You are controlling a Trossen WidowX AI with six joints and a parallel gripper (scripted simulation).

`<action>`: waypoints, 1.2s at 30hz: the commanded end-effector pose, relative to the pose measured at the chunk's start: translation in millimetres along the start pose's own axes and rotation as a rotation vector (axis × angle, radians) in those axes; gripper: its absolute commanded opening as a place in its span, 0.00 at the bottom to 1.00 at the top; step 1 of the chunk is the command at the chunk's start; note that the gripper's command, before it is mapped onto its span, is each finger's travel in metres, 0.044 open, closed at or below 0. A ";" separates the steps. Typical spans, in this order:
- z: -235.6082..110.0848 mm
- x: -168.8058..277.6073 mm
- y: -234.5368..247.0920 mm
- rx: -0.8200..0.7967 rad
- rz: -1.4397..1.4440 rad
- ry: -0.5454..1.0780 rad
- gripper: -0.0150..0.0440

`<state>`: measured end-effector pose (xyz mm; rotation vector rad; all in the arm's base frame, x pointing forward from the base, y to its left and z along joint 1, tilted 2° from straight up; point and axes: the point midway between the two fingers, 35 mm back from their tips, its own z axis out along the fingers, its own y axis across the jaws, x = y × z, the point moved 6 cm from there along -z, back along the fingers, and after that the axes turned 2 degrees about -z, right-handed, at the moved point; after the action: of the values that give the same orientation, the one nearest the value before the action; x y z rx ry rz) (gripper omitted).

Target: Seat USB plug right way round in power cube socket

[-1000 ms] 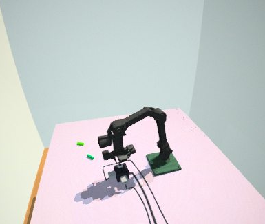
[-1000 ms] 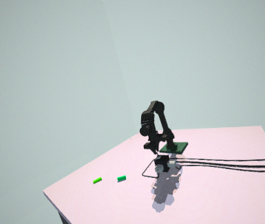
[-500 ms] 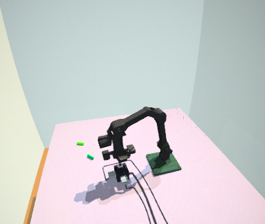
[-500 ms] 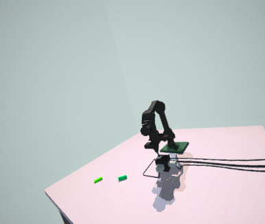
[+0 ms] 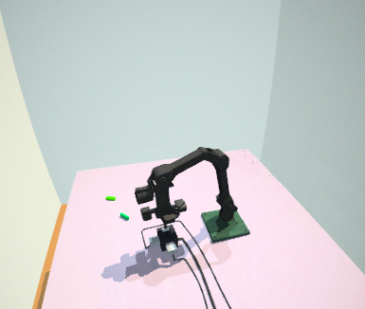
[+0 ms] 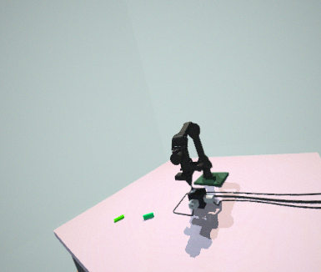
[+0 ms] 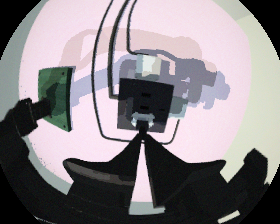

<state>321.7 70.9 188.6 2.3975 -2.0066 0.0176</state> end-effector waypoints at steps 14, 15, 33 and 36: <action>-12.2 0.0 -0.4 0.003 0.000 0.000 0.25; -12.9 0.0 -0.4 0.003 0.000 0.000 0.25; -24.9 0.1 -0.3 0.003 0.000 0.000 0.25; -26.9 0.1 -0.3 0.003 0.000 0.000 0.25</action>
<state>321.7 71.2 212.1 2.3976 -2.0048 0.0162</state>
